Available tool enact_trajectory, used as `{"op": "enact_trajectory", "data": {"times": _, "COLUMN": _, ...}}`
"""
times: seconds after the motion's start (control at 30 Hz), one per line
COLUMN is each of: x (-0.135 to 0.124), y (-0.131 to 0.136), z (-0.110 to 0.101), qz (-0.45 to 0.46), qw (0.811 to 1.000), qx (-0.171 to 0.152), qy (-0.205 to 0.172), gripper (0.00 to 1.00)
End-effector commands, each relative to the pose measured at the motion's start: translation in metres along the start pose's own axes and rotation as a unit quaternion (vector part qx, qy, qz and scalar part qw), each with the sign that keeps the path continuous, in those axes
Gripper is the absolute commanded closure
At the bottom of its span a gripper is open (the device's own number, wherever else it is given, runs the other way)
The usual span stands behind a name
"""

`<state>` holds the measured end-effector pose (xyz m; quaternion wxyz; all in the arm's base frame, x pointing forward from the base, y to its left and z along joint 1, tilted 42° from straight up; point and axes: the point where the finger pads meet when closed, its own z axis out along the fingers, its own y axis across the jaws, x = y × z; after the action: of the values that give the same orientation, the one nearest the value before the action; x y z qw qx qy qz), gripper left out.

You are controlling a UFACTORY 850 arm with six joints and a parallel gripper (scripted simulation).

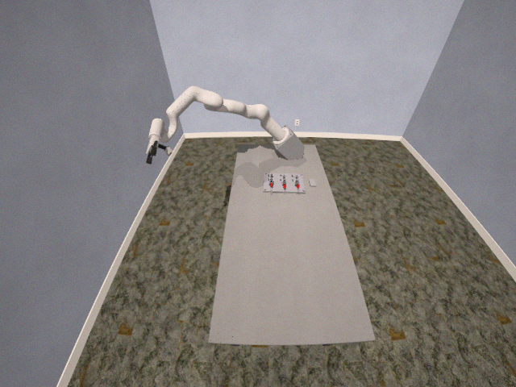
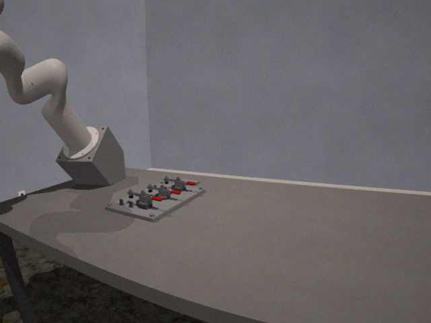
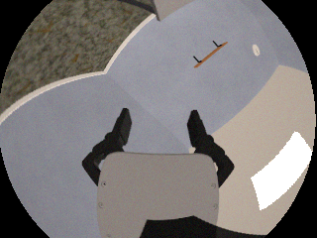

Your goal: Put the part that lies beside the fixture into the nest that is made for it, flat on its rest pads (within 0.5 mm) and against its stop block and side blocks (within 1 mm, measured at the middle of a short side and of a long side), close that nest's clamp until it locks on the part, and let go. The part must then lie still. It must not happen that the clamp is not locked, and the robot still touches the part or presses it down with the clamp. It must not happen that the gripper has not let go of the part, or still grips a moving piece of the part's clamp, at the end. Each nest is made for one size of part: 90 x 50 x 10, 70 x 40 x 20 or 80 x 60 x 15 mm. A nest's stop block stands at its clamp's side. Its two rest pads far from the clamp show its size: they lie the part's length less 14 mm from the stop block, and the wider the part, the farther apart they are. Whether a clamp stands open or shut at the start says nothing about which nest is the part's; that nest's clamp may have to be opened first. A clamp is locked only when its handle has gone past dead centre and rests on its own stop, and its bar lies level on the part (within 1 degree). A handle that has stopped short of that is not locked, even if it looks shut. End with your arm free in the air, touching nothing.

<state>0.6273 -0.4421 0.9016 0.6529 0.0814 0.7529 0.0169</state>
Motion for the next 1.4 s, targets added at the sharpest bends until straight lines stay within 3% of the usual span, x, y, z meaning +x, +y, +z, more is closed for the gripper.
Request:
{"op": "enact_trajectory", "data": {"times": 0.0, "x": 0.062, "y": 0.012, "z": 0.039, "qz": -0.022, "qw": 0.998, "qx": -0.005, "qy": 0.066, "gripper": 0.0}}
{"op": "enact_trajectory", "data": {"times": 0.07, "x": 0.062, "y": 0.012, "z": 0.039, "qz": -0.022, "qw": 0.998, "qx": -0.005, "qy": 0.066, "gripper": 0.0}}
{"op": "enact_trajectory", "data": {"times": 0.1, "x": 0.093, "y": 0.019, "z": 0.056, "qz": -0.038, "qw": 0.994, "qx": -0.012, "qy": 0.104, "gripper": 0.0}}
{"op": "enact_trajectory", "data": {"times": 0.2, "x": 0.098, "y": 0.02, "z": 0.059, "qz": -0.038, "qw": 0.994, "qx": -0.012, "qy": 0.104, "gripper": 0.0}}
{"op": "enact_trajectory", "data": {"times": 0.23, "x": 0.137, "y": 0.03, "z": 0.077, "qz": -0.056, "qw": 0.988, "qx": -0.019, "qy": 0.144, "gripper": 0.0}}
{"op": "enact_trajectory", "data": {"times": 0.3, "x": 0.137, "y": 0.03, "z": 0.077, "qz": -0.056, "qw": 0.988, "qx": -0.019, "qy": 0.144, "gripper": 0.0}}
{"op": "enact_trajectory", "data": {"times": 0.33, "x": 0.169, "y": 0.04, "z": 0.089, "qz": -0.077, "qw": 0.979, "qx": -0.029, "qy": 0.185, "gripper": 0.0}}
{"op": "enact_trajectory", "data": {"times": 0.43, "x": 0.177, "y": 0.042, "z": 0.094, "qz": -0.077, "qw": 0.979, "qx": -0.029, "qy": 0.185, "gripper": 0.0}}
{"op": "enact_trajectory", "data": {"times": 0.47, "x": 0.215, "y": 0.055, "z": 0.106, "qz": -0.1, "qw": 0.968, "qx": -0.041, "qy": 0.226, "gripper": 0.0}}
{"op": "enact_trajectory", "data": {"times": 0.57, "x": 0.219, "y": 0.056, "z": 0.108, "qz": -0.1, "qw": 0.968, "qx": -0.041, "qy": 0.226, "gripper": 0.0}}
{"op": "enact_trajectory", "data": {"times": 0.6, "x": 0.258, "y": 0.069, "z": 0.118, "qz": -0.126, "qw": 0.954, "qx": -0.055, "qy": 0.267, "gripper": 0.0}}
{"op": "enact_trajectory", "data": {"times": 0.7, "x": 0.262, "y": 0.071, "z": 0.12, "qz": -0.126, "qw": 0.954, "qx": -0.055, "qy": 0.267, "gripper": 0.0}}
{"op": "enact_trajectory", "data": {"times": 0.73, "x": 0.302, "y": 0.086, "z": 0.127, "qz": -0.155, "qw": 0.936, "qx": -0.07, "qy": 0.308, "gripper": 0.0}}
{"op": "enact_trajectory", "data": {"times": 0.83, "x": 0.306, "y": 0.087, "z": 0.128, "qz": -0.155, "qw": 0.936, "qx": -0.07, "qy": 0.308, "gripper": 0.0}}
{"op": "enact_trajectory", "data": {"times": 0.87, "x": 0.345, "y": 0.102, "z": 0.133, "qz": -0.184, "qw": 0.916, "qx": -0.086, "qy": 0.345, "gripper": 0.0}}
{"op": "enact_trajectory", "data": {"times": 1.0, "x": 0.35, "y": 0.104, "z": 0.134, "qz": -0.186, "qw": 0.915, "qx": -0.087, "qy": 0.348, "gripper": 0.0}}
{"op": "enact_trajectory", "data": {"times": 1.03, "x": 0.393, "y": 0.121, "z": 0.136, "qz": -0.219, "qw": 0.89, "qx": -0.107, "qy": 0.386, "gripper": 0.0}}
{"op": "enact_trajectory", "data": {"times": 1.13, "x": 0.393, "y": 0.121, "z": 0.136, "qz": -0.219, "qw": 0.89, "qx": -0.107, "qy": 0.386, "gripper": 0.0}}
{"op": "enact_trajectory", "data": {"times": 1.17, "x": 0.429, "y": 0.135, "z": 0.136, "qz": -0.248, "qw": 0.867, "qx": -0.123, "qy": 0.415, "gripper": 0.0}}
{"op": "enact_trajectory", "data": {"times": 1.27, "x": 0.436, "y": 0.138, "z": 0.136, "qz": -0.254, "qw": 0.861, "qx": -0.127, "qy": 0.421, "gripper": 0.0}}
{"op": "enact_trajectory", "data": {"times": 1.3, "x": 0.469, "y": 0.152, "z": 0.133, "qz": -0.282, "qw": 0.836, "qx": -0.144, "qy": 0.447, "gripper": 0.0}}
{"op": "enact_trajectory", "data": {"times": 1.37, "x": 0.478, "y": 0.156, "z": 0.132, "qz": -0.29, "qw": 0.829, "qx": -0.149, "qy": 0.454, "gripper": 0.0}}
